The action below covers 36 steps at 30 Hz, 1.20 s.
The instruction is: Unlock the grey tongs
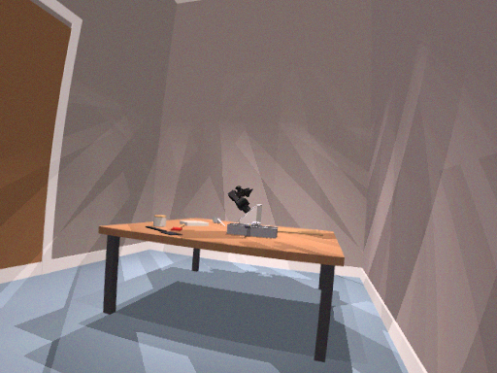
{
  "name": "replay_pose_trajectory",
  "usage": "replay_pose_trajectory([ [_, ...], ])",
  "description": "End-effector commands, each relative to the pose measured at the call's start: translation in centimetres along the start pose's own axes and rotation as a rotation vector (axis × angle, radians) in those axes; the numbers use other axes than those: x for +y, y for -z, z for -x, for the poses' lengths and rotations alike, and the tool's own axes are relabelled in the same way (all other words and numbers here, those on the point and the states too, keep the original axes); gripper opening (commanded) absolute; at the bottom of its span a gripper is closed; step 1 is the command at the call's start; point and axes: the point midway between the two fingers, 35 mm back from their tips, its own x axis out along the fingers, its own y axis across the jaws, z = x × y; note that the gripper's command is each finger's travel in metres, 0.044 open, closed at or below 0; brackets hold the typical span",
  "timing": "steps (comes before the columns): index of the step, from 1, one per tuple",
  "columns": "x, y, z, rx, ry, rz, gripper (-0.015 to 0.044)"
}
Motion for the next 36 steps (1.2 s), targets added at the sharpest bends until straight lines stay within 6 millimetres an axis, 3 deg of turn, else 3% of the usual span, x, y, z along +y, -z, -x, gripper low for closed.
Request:
replay_pose_trajectory([
  [1, 0.0, -0.1, 0.0, 0.0, -0.001, -0.005, 0.0374],
  [6, 0.6, -1.1, 0.2, 0.008, -0.021, -0.066, 0.026],
  [12, 1.7, -2.2, 1.0, 0.043, -0.074, -0.16, 0.026],
  [19, 3.4, -6.2, 1.8, 0.081, -0.155, -0.325, 0.026],
  [25, 4.3, -8.1, 2.6, 0.1, -0.206, -0.44, 0.026],
  [29, 5.3, -12.2, 3.5, 0.112, -0.269, -0.621, 0.026],
  [36, 6.0, -16.7, 4.7, 0.127, -0.362, -0.797, 0.026],
])
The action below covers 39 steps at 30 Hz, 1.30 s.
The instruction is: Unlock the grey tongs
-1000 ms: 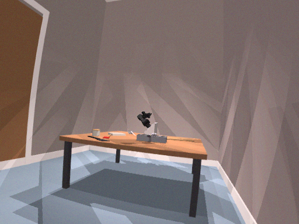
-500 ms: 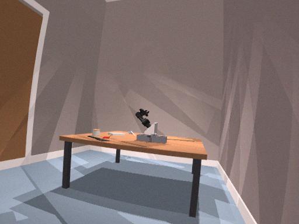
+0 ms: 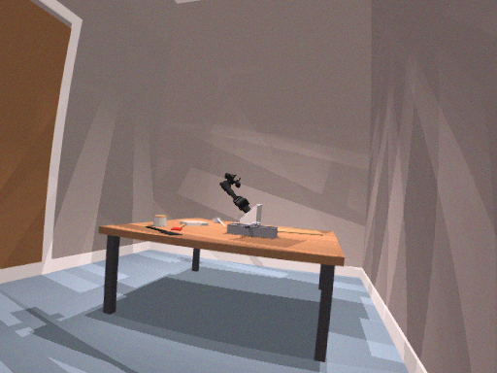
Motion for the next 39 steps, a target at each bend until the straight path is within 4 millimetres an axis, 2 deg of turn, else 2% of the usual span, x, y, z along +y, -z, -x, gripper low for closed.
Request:
replay_pose_trajectory([
  [1, 2.1, -1.6, 0.6, 0.007, -0.048, -0.096, 0.026],
  [10, 4.5, -2.9, 1.4, 0.049, -0.116, -0.218, 0.026],
  [12, 5.5, -4.3, 1.5, 0.041, -0.142, -0.268, 0.026],
  [18, 7.2, -5.4, 2.4, 0.075, -0.195, -0.333, 0.026],
  [22, 9.0, -6.7, 3.3, 0.1, -0.252, -0.418, 0.026],
  [25, 10.7, -9.0, 4.2, 0.106, -0.323, -0.495, 0.026],
  [30, 12.4, -10.9, 5.3, 0.136, -0.382, -0.601, 0.026],
  [32, 13.6, -12.6, 6.1, 0.146, -0.422, -0.675, 0.026],
  [35, 16.0, -16.3, 8.2, 0.164, -0.504, -0.795, 0.026],
  [39, 17.2, -18.9, 9.6, 0.189, -0.564, -0.908, 0.026],
])
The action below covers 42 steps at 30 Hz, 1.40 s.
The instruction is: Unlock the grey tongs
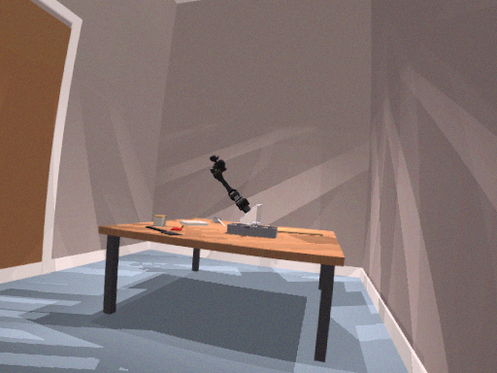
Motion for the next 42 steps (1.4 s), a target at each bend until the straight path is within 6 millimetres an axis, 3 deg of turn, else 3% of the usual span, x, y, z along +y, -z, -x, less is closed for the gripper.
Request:
replay_pose_trajectory([
  [1, 4.8, -0.6, 0.9, 0.035, -0.086, -0.138, 0.026],
  [7, 13.4, -2.1, 3.1, 0.113, -0.265, -0.387, 0.026],
  [21, 28.0, -8.6, 10.5, 0.287, -0.605, -0.84, 0.026],
  [29, 29.9, -9.9, 11.8, 0.309, -0.655, -0.895, 0.026],
  [42, 34.8, -14.2, 16.3, 0.393, -0.812, -1.059, 0.026],
])
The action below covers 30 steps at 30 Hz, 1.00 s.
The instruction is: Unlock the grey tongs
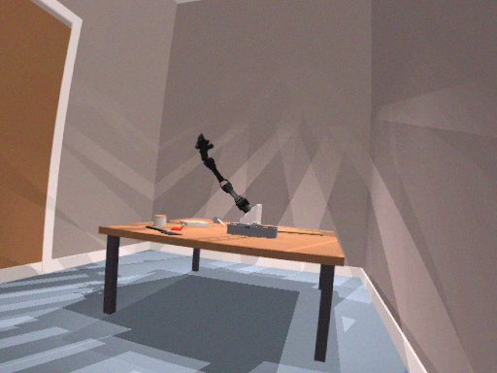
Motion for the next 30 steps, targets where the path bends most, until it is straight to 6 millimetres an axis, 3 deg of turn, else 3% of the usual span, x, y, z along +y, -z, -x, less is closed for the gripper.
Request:
replay_pose_trajectory([
  [1, 2.1, 1.1, -0.2, 0.032, -0.041, -0.058, 0.026],
  [9, 8.2, 3.7, -0.3, 0.115, -0.156, -0.162, 0.026],
  [13, 9.9, 4.3, -0.2, 0.141, -0.187, -0.211, 0.026],
  [16, 12.4, 5.4, 0.1, 0.185, -0.236, -0.259, 0.026],
  [22, 14.5, 6.2, 0.5, 0.226, -0.271, -0.282, 0.026],
  [30, 20.3, 8.6, 1.8, 0.35, -0.365, -0.416, 0.026],
])
